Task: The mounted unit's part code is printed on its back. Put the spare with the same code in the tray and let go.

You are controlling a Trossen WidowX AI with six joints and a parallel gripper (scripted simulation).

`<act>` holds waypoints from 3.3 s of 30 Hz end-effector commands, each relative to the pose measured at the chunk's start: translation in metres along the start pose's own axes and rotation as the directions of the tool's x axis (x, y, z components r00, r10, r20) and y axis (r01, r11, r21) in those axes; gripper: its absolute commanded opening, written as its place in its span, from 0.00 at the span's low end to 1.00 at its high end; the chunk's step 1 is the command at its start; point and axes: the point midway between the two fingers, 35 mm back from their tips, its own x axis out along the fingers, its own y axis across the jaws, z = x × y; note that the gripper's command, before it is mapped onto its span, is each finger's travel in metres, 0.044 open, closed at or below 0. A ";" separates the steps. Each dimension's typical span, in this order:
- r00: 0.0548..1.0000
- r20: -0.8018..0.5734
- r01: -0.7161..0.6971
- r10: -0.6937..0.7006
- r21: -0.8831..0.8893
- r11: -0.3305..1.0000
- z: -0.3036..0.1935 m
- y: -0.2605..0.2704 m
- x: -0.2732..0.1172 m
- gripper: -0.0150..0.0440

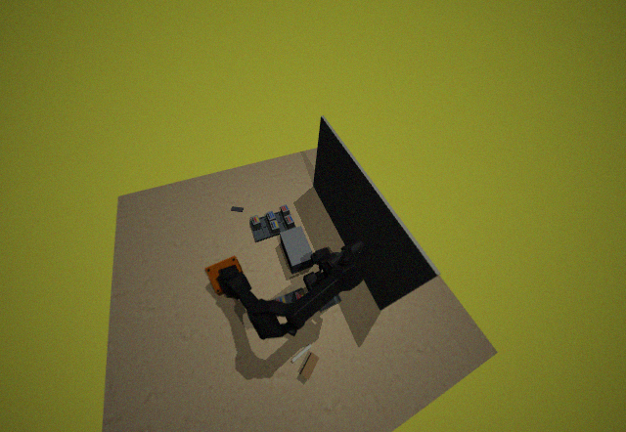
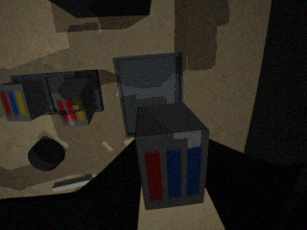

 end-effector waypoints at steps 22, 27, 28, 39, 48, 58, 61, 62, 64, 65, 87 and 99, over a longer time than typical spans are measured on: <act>1.000 0.001 0.002 -0.002 -0.005 1.000 0.001 -0.003 0.019 0.25; 1.000 0.001 0.002 -0.002 -0.004 1.000 0.001 -0.004 0.023 0.25; 1.000 0.001 0.002 -0.002 -0.004 1.000 0.001 -0.004 0.024 0.25; 1.000 0.002 0.002 -0.002 -0.004 1.000 0.001 -0.005 0.033 0.25; 1.000 0.002 0.002 -0.002 -0.004 1.000 0.001 -0.005 0.040 0.25; 1.000 0.003 0.002 -0.002 -0.004 1.000 0.001 -0.005 0.048 0.25; 1.000 0.003 0.002 -0.002 -0.004 1.000 0.001 -0.006 0.050 0.25; 1.000 0.003 0.002 -0.002 -0.004 1.000 0.001 -0.006 0.051 0.25; 1.000 0.003 0.002 -0.002 -0.004 1.000 0.001 -0.006 0.052 0.25; 1.000 0.003 0.002 -0.002 -0.004 1.000 0.001 -0.006 0.053 0.25; 1.000 0.001 0.003 -0.003 -0.003 1.000 0.001 -0.005 0.071 0.25; 1.000 0.000 0.003 -0.003 -0.003 1.000 0.000 -0.005 0.080 0.25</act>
